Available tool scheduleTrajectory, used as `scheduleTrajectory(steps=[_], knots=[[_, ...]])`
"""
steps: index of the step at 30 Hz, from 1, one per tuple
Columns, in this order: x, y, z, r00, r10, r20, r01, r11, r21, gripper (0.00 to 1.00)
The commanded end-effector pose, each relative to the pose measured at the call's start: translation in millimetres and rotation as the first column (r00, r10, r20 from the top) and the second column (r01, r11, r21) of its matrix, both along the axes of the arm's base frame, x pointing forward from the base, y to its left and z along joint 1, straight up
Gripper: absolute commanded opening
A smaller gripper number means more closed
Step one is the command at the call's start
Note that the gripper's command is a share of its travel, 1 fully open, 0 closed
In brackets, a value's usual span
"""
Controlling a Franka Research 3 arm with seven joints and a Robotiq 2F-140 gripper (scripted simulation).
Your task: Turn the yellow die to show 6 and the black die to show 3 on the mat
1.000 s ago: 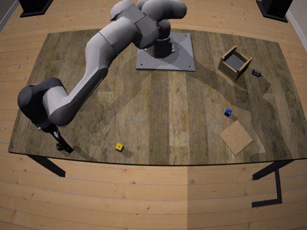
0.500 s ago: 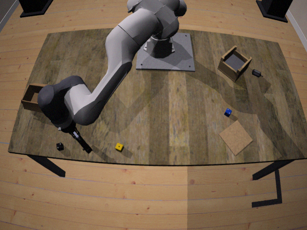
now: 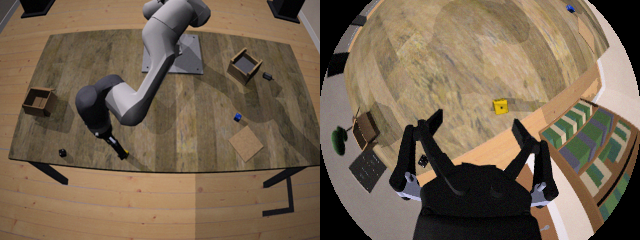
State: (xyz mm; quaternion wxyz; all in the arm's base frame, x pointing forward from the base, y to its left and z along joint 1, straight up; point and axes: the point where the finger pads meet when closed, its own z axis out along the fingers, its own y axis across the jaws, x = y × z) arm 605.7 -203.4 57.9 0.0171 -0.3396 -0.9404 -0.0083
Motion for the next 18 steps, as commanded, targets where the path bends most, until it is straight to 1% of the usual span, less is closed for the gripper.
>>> scheduleTrajectory(steps=[1, 3, 6, 10, 18], knots=[[0.8, 20.2, 3.2, 0.999, -0.050, 0.021, 0.051, 0.998, -0.028, 1.00], [0.8, 20.2, 3.2, 0.999, -0.050, 0.021, 0.051, 0.998, -0.028, 1.00], [-1.0, 38.3, 3.2, 0.999, -0.050, 0.021, 0.051, 0.998, -0.028, 1.00], [-2.4, 52.0, 3.2, 0.999, -0.050, 0.021, 0.051, 0.998, -0.028, 1.00], [-2.8, 56.4, 3.2, 0.999, -0.050, 0.021, 0.051, 0.998, -0.028, 1.00]])
